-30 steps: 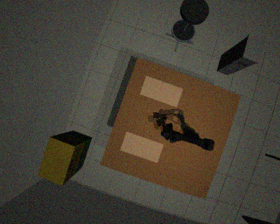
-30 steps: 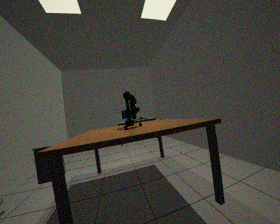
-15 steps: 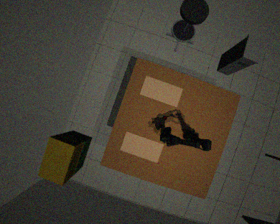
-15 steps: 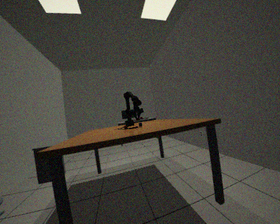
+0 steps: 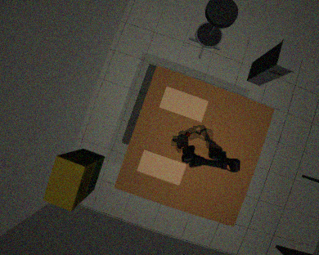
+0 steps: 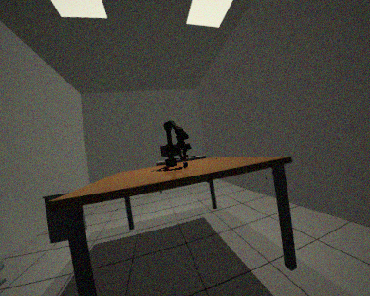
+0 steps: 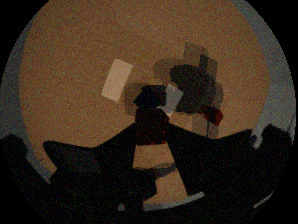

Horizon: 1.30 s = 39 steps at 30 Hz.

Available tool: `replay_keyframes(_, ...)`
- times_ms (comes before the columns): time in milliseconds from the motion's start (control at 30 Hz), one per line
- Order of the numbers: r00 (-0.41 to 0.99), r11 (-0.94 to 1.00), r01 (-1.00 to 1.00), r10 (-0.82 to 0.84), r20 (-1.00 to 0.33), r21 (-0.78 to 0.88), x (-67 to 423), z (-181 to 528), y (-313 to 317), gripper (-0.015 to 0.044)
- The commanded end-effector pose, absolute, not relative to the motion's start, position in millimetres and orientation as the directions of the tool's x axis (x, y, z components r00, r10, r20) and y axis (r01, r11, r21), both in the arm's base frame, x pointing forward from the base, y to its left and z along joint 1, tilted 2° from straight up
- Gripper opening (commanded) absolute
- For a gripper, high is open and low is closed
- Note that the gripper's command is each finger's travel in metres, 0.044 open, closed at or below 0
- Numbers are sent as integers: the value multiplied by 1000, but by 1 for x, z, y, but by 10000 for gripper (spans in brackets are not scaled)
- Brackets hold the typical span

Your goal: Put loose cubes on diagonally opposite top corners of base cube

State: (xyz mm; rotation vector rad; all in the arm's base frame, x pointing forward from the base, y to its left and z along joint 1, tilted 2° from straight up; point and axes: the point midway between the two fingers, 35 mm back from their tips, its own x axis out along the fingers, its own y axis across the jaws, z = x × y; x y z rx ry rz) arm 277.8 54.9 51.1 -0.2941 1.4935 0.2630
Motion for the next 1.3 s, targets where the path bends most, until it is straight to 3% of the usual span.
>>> replay_keyframes(0,61,938,-345,-14,-998,-35,278,44,54,105)
replay_keyframes(1067,61,938,-345,-14,-998,-35,279,24,54,105)
replay_keyframes(1200,61,938,-345,-14,-998,-35,279,24,54,205)
replay_keyframes(1267,61,938,-345,-14,-998,-35,279,24,54,205)
